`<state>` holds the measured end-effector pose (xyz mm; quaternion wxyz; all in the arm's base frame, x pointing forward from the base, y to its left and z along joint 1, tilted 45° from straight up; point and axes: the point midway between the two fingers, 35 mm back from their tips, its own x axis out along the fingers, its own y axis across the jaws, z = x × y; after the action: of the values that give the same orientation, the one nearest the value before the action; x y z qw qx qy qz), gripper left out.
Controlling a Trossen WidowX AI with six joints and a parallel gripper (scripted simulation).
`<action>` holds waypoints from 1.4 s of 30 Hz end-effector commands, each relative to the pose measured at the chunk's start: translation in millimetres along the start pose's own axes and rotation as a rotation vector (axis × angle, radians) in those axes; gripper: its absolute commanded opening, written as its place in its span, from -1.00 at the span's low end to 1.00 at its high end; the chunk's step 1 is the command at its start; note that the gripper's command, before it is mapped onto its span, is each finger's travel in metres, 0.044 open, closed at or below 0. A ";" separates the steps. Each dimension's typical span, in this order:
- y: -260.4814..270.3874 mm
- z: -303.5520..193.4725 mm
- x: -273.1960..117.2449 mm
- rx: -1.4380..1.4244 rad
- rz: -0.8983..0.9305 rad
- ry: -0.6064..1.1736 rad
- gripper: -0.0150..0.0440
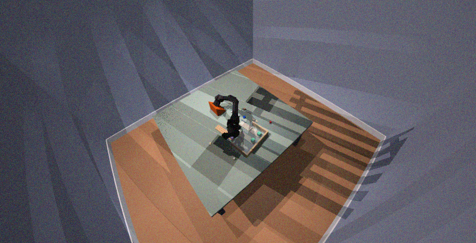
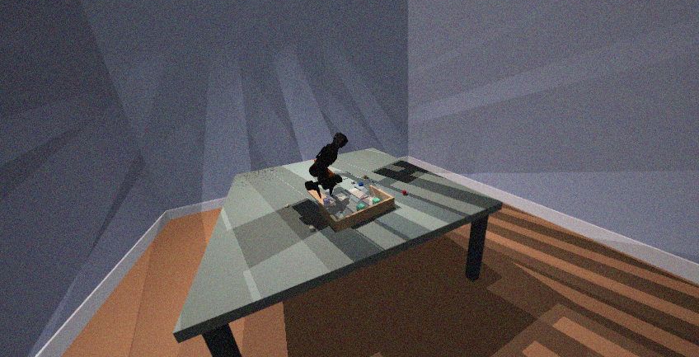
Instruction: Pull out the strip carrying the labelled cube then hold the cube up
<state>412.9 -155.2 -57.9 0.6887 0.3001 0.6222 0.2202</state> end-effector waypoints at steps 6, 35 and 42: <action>1.3 -0.4 16.5 0.005 0.006 0.001 0.36; 1.3 -1.6 35.9 0.000 0.003 0.003 -0.25; 1.9 -9.9 29.4 0.010 0.000 0.006 -0.49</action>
<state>413.3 -130.3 -80.8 0.6869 0.3030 0.6228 0.2200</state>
